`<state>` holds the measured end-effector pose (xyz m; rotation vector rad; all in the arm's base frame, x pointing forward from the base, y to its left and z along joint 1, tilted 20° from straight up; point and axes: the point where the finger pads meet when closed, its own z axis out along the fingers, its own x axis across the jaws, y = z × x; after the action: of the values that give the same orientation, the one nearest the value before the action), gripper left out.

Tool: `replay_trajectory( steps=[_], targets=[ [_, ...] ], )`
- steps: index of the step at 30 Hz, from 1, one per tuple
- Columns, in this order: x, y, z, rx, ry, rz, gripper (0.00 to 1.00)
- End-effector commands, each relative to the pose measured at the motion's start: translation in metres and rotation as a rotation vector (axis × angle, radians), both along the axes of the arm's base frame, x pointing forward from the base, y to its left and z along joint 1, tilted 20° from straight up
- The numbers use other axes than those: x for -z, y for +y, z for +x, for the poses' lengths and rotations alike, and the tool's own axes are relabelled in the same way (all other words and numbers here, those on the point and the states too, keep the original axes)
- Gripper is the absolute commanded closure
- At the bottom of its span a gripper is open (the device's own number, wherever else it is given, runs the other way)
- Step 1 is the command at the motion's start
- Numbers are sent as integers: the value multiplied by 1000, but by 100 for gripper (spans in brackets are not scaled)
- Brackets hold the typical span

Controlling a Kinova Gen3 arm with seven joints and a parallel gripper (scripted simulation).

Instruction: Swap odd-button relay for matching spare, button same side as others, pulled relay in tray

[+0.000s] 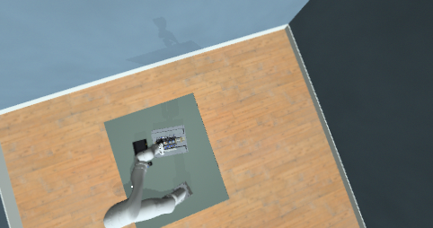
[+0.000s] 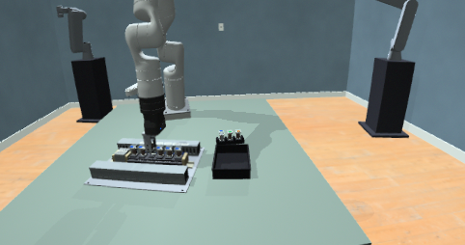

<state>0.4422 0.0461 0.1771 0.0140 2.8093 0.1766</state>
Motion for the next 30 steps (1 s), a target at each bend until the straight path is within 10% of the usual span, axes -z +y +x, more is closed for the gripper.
replay_trajectory(
  steps=[1, 30],
  targets=[
    [-3, 0, 0, 1, -4, 0, 100],
    [-13, -2, -2, 1, -4, 0, 100]
  ],
)
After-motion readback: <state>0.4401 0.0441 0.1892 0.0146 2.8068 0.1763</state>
